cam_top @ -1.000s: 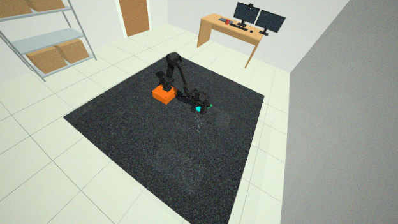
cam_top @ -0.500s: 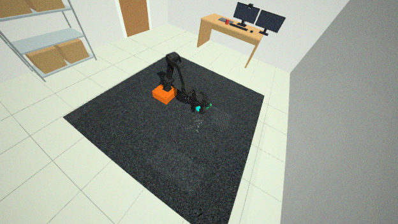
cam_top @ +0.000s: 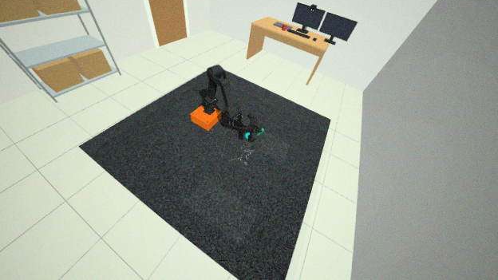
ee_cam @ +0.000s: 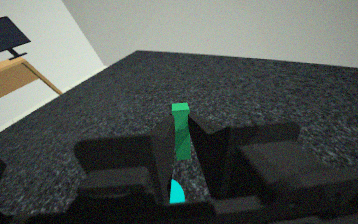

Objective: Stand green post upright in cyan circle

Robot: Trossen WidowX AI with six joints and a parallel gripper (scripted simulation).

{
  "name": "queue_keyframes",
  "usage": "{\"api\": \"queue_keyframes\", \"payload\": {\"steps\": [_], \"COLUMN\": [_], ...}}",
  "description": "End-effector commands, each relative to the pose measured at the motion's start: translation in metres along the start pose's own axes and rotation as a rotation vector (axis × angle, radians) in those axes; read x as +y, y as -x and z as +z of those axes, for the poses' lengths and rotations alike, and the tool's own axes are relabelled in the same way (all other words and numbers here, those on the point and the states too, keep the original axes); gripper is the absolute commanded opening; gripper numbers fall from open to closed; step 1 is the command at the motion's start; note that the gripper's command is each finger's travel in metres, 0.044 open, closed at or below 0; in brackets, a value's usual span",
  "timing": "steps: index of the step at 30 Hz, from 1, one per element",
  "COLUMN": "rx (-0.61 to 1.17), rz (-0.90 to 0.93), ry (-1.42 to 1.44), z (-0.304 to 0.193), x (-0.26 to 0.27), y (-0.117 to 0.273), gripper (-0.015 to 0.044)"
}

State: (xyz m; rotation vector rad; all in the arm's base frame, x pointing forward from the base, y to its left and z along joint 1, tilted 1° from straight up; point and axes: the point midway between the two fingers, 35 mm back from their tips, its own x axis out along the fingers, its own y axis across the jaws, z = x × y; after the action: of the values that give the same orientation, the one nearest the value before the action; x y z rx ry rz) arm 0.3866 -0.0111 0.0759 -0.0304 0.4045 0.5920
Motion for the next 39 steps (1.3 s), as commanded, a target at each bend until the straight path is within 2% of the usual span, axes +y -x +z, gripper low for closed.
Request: {"api": "queue_keyframes", "payload": {"steps": [1,39], "rx": [-0.018,-0.196], "rz": [0.009,0.067], "ry": [-0.004,0.075], "z": [-0.002,-0.002], "x": [0.002,0.024], "y": [0.003,0.035], "gripper": [0.0023,0.0023]}}
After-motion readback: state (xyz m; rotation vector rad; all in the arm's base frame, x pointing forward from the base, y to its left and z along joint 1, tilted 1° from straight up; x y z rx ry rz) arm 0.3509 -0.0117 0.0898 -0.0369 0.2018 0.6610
